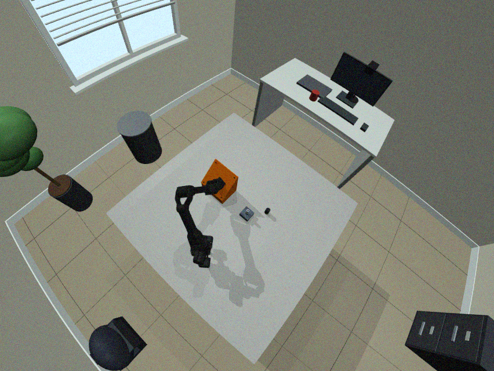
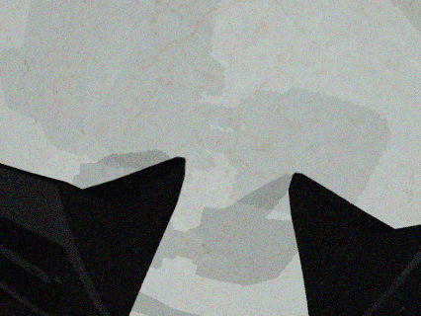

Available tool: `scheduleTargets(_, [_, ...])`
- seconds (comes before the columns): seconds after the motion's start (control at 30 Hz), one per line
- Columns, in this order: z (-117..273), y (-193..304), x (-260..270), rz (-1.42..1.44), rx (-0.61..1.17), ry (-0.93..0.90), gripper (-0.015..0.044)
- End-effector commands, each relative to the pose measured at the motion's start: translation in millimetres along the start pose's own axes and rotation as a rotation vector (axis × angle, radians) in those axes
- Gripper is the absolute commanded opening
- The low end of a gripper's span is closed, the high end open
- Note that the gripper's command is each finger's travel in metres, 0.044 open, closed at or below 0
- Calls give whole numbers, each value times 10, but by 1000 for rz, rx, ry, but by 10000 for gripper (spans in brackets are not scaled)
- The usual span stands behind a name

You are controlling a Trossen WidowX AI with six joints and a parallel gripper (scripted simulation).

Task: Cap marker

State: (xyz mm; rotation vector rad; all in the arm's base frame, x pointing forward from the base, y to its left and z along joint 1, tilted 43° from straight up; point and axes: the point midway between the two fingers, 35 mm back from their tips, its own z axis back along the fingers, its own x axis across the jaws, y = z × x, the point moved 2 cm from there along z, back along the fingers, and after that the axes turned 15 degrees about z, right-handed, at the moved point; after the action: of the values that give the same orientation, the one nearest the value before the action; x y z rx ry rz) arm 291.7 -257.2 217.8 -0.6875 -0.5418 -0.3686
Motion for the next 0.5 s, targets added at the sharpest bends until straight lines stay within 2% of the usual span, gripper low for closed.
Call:
scheduleTargets(0.0, [-63, 573, 72, 168, 91, 48, 251])
scheduleTargets(0.23, [41, 1864, -2, 577, 244, 131, 251])
scheduleTargets(0.47, [432, 3046, -417, 1016, 339, 160, 251])
